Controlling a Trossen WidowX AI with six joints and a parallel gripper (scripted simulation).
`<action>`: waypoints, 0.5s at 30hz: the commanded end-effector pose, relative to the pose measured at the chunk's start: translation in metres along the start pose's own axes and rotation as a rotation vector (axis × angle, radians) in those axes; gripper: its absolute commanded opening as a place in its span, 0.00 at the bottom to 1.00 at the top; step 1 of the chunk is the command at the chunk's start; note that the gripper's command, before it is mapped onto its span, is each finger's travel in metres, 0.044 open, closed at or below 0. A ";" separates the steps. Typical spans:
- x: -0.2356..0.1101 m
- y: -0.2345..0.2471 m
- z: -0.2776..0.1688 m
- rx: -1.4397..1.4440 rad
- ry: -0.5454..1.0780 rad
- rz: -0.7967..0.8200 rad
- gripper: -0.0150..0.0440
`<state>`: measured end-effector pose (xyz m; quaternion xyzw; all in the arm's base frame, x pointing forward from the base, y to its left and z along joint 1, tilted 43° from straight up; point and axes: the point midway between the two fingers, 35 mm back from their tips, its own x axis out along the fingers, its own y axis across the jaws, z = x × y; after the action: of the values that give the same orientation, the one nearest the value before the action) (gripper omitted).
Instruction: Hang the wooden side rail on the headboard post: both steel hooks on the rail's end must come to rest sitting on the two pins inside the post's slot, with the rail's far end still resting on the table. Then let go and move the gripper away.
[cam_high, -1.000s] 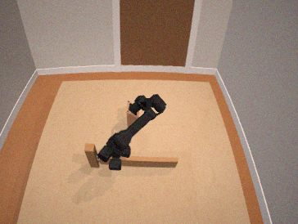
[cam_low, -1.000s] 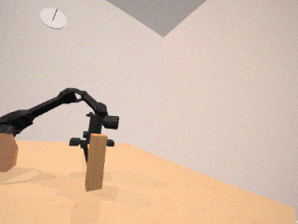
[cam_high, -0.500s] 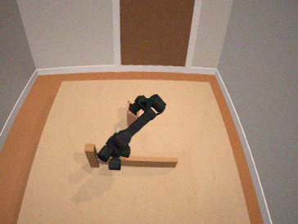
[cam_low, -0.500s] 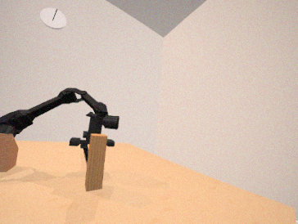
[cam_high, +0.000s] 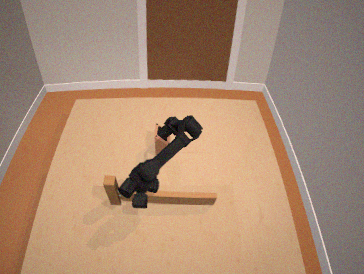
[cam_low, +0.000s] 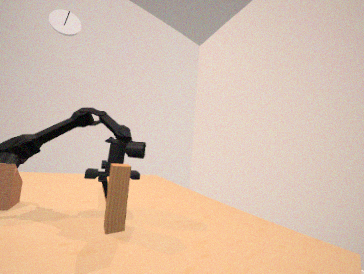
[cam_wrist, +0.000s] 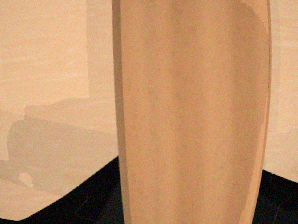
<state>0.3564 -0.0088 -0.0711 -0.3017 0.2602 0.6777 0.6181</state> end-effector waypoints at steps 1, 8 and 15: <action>-0.004 -0.001 -0.004 0.004 0.006 -0.010 0.25; -0.005 0.000 -0.005 0.004 0.006 -0.010 0.25; -0.004 0.000 -0.006 0.004 0.006 -0.010 0.25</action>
<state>0.3565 -0.0105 -0.0716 -0.3024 0.2607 0.6772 0.6181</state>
